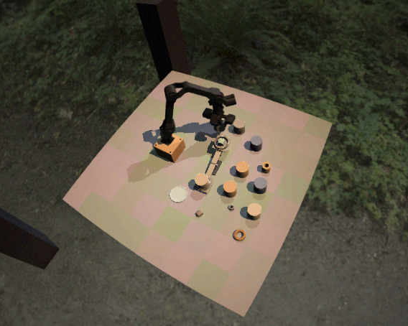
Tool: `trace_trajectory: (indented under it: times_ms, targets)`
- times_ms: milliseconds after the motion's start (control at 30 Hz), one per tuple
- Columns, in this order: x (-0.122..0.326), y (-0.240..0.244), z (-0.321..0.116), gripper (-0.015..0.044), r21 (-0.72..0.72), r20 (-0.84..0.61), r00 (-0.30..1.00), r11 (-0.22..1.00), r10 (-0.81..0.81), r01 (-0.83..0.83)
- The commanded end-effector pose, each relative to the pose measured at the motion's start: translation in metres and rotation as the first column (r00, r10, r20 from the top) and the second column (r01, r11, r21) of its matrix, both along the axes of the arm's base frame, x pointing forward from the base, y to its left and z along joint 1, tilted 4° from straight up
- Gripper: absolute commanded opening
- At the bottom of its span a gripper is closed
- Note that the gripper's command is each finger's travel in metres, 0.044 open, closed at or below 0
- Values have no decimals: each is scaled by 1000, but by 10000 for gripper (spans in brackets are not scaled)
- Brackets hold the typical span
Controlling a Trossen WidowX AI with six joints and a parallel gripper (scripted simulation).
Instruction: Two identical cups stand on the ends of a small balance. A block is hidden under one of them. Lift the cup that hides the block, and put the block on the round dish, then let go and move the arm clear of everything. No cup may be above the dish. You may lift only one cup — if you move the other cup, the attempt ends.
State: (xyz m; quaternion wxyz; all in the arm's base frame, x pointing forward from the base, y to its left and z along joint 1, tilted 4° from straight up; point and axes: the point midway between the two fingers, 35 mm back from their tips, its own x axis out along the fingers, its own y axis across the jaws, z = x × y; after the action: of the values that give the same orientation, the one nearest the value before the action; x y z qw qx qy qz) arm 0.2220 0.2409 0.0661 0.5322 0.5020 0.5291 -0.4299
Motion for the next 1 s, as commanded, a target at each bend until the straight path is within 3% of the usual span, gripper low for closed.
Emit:
trace_trajectory:
  times_ms: [0, 367, 967]
  targets:
    - [-8, 7, -11, 0, -1, 3, 1000, 1000, -12, 12]
    - [-5, 10, -49, 0, -2, 3, 1000, 1000, -12, 12]
    - [-4, 11, -69, 0, -2, 3, 1000, 1000, -12, 12]
